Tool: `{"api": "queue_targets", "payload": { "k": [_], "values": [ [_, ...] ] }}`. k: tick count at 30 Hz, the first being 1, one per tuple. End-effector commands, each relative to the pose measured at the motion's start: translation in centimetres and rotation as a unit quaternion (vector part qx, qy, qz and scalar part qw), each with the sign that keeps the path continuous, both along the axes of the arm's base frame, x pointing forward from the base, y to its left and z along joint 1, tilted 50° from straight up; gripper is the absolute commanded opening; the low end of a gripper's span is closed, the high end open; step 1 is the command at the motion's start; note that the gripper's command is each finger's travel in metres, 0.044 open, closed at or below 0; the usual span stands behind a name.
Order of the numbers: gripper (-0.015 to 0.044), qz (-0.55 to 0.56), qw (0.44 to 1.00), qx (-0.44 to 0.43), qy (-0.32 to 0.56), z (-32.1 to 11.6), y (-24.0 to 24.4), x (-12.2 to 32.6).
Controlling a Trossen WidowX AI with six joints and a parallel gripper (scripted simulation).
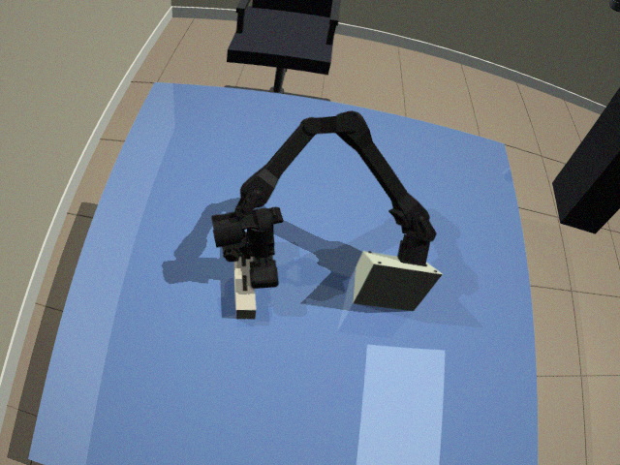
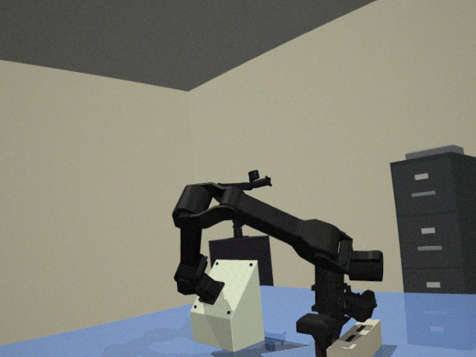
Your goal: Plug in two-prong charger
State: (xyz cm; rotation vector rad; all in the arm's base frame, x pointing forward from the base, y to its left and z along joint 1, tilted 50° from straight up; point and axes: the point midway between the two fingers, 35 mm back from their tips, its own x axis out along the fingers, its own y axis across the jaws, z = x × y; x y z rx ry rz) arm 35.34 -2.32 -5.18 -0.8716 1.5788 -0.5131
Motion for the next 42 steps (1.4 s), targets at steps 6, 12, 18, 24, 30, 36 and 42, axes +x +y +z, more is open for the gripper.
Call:
{"api": "queue_targets", "payload": {
  "k": [6, 12, 18, 24, 30, 36, 42],
  "values": [
    [0.0000, 0.000, 1.000, 0.003, -0.014, 0.01, 0.07, 0.62],
    [0.0000, 0.000, 1.000, 0.003, -0.014, 0.05, 0.08, 0.55],
    [0.0000, 0.000, 1.000, 0.003, -0.014, 0.09, 0.10, 0.49],
    [0.0000, 0.000, 1.000, 0.003, -0.014, 0.13, 0.11, 0.43],
    [0.0000, 0.000, 1.000, 0.003, -0.014, 0.17, 0.12, 0.36],
    [0.0000, 0.000, 1.000, 0.003, -0.014, 0.20, 0.12, 0.30],
    [0.0000, 0.000, 1.000, 0.003, -0.014, 0.20, 0.13, 0.36]
  ]
}}
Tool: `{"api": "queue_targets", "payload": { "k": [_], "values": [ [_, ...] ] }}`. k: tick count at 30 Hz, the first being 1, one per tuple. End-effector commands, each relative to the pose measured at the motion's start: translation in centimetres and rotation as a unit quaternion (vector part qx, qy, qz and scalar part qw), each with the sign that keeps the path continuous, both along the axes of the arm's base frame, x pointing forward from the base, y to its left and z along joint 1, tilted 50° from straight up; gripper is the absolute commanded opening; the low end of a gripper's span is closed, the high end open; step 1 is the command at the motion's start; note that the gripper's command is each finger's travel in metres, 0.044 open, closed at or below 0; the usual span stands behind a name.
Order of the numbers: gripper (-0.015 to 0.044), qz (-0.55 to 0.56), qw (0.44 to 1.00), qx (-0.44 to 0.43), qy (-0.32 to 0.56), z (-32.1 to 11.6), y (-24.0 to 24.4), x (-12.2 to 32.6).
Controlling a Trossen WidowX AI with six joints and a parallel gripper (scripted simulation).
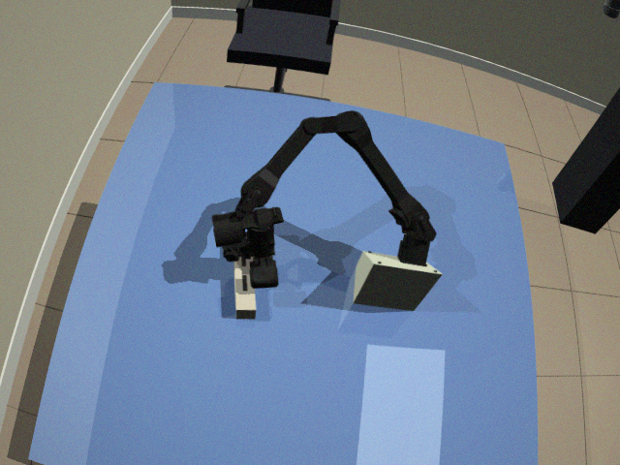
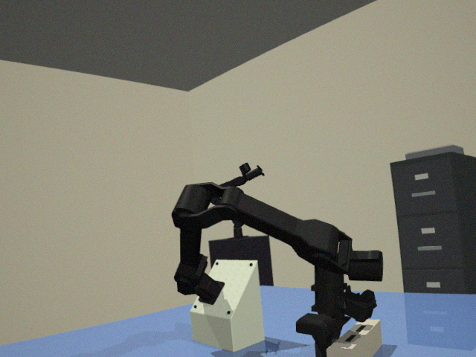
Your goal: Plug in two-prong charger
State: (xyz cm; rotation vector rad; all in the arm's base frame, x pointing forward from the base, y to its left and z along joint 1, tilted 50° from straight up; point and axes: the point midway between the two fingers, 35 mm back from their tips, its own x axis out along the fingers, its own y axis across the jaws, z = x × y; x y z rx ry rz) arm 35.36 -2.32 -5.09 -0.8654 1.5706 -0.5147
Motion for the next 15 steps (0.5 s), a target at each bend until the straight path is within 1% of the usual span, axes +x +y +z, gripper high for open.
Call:
{"api": "queue_targets", "payload": {
  "k": [1, 15],
  "values": [
    [0.0000, 0.000, 1.000, 0.002, -0.009, 0.11, 0.13, 0.35],
    [0.0000, 0.000, 1.000, 0.002, -0.009, 0.06, 0.12, 0.53]
  ]
}}
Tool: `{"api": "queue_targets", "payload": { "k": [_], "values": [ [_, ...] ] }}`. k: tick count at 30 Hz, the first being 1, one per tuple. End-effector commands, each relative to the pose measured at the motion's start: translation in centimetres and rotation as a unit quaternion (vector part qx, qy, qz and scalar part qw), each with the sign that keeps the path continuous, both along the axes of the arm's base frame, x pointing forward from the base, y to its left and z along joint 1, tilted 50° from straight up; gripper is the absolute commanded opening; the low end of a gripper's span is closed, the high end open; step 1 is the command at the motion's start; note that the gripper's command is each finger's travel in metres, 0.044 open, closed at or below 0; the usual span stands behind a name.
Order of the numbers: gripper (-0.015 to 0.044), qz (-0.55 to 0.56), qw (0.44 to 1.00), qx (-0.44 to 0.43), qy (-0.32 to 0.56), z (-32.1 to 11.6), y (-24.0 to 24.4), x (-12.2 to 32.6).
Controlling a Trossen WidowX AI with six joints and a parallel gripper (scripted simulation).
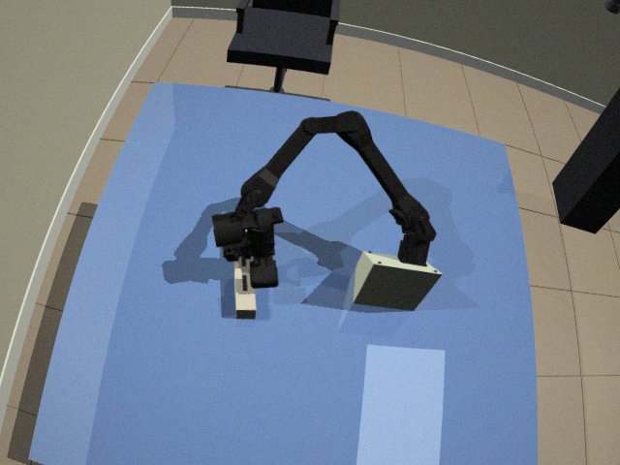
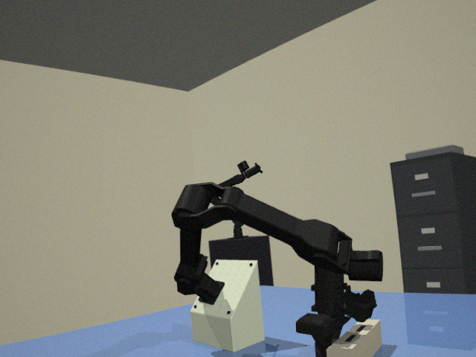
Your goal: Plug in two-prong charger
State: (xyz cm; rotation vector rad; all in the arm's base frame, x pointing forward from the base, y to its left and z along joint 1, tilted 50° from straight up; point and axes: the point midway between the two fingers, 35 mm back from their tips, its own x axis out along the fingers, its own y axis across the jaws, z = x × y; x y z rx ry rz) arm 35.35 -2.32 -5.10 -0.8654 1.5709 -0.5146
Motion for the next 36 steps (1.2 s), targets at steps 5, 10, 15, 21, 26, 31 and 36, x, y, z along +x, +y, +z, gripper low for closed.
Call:
{"api": "queue_targets", "payload": {
  "k": [5, 10, 15, 21, 26, 31, 36],
  "values": [
    [0.0000, 0.000, 1.000, 0.002, -0.010, 0.04, 0.10, 0.59],
    [0.0000, 0.000, 1.000, 0.002, -0.010, 0.01, 0.08, 0.64],
    [0.0000, 0.000, 1.000, 0.002, -0.010, -0.02, 0.08, 0.69],
    [0.0000, 0.000, 1.000, 0.002, -0.010, -0.03, 0.11, 0.75],
    [0.0000, 0.000, 1.000, 0.002, -0.010, 0.00, 0.16, 0.78],
    [0.0000, 0.000, 1.000, 0.002, -0.010, 0.04, 0.21, 0.79],
    [0.0000, 0.000, 1.000, 0.002, -0.010, 0.08, 0.25, 0.80]
  ]
}}
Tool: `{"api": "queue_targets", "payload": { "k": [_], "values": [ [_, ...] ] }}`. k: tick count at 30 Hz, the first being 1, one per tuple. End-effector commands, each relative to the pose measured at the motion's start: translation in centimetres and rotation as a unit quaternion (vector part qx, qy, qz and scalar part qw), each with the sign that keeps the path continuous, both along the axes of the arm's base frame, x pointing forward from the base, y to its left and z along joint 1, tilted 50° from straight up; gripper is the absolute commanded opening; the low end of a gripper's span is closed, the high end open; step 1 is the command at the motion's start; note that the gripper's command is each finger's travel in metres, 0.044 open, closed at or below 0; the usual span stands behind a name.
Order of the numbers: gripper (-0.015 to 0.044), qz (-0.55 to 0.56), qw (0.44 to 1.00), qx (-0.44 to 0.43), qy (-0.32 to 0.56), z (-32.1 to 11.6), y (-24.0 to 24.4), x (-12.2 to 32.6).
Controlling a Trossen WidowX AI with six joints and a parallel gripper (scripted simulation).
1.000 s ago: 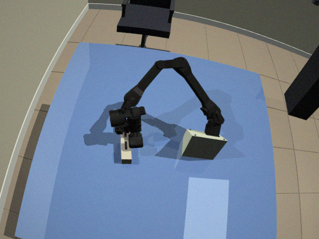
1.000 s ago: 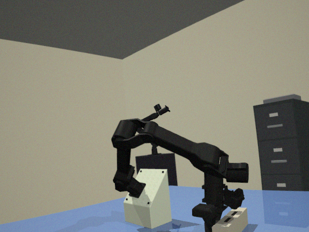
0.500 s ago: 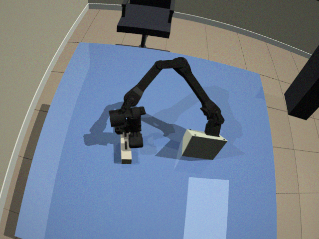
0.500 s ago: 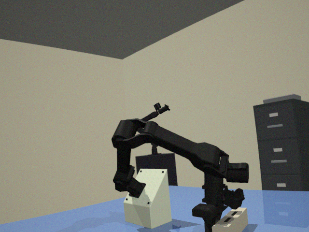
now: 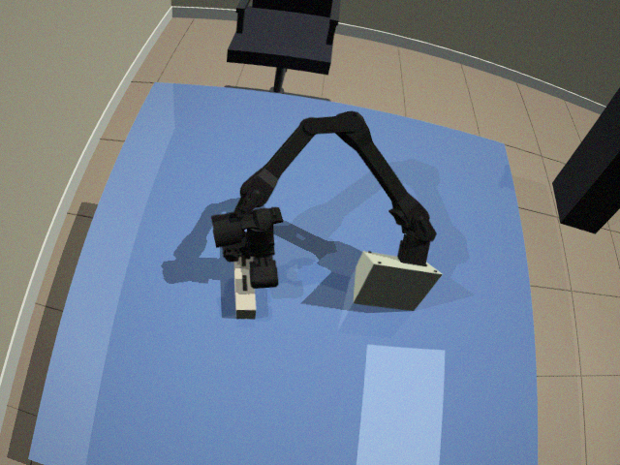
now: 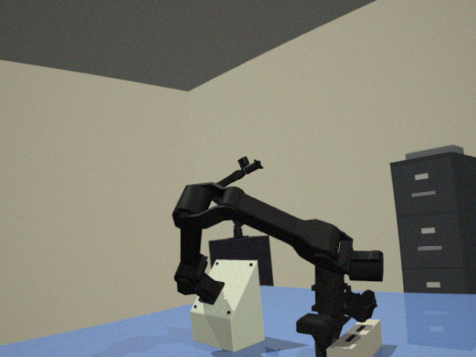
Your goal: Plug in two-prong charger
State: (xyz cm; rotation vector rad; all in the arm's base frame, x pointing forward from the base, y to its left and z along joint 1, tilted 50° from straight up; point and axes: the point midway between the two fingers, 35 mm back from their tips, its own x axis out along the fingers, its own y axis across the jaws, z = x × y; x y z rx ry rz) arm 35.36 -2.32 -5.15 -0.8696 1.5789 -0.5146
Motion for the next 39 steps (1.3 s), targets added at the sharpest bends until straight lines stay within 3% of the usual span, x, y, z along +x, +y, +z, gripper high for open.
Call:
{"api": "queue_targets", "payload": {
  "k": [1, 13, 30, 39],
  "values": [
    [0.0000, 0.001, 1.000, 0.003, -0.014, 0.1, 0.3, 0.8],
    [0.0000, 0.000, 1.000, 0.000, 0.000, 0.0, 0.0, 0.0],
    [0.0440, 0.000, 1.000, 0.000, 0.000, 0.0, 0.0, 0.0],
    [0.0440, 0.000, 1.000, 0.000, -0.002, 0.0, 0.0, -0.2]
  ]
}}
